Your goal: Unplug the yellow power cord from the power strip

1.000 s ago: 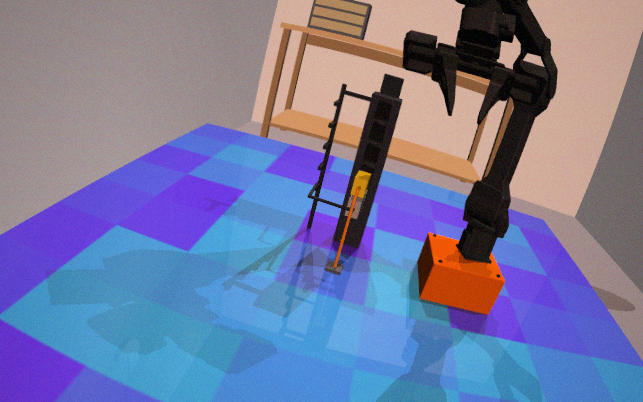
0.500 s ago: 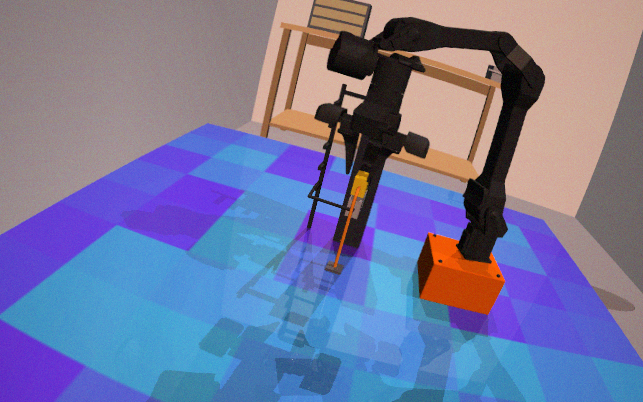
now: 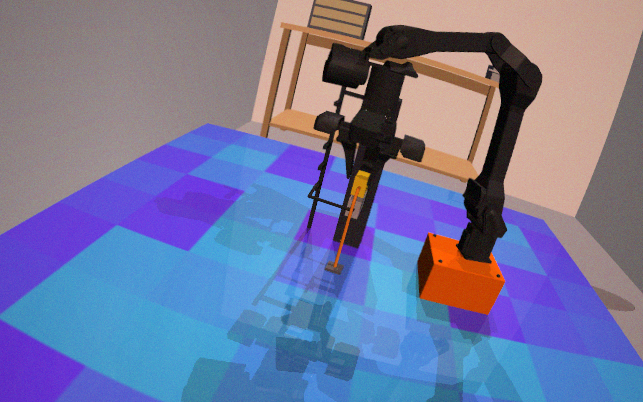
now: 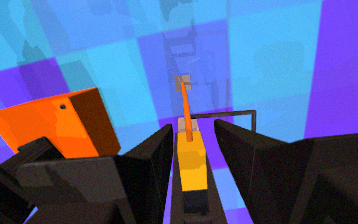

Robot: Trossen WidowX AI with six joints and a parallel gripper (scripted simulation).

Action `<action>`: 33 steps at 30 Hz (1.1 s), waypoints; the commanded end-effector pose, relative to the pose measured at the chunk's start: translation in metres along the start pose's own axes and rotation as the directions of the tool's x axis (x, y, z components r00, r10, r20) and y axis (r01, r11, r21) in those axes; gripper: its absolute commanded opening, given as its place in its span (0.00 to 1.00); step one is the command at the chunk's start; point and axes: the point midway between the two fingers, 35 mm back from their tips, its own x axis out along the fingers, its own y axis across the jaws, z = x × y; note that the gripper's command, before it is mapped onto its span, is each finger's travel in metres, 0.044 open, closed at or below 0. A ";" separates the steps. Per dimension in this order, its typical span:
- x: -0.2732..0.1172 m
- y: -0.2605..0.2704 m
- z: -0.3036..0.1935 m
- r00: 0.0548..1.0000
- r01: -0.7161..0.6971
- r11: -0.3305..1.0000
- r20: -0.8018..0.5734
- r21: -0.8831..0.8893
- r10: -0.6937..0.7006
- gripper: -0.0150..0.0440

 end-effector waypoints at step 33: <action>0.011 0.003 -0.036 1.000 -0.006 1.000 -0.011 -0.003 0.006 0.53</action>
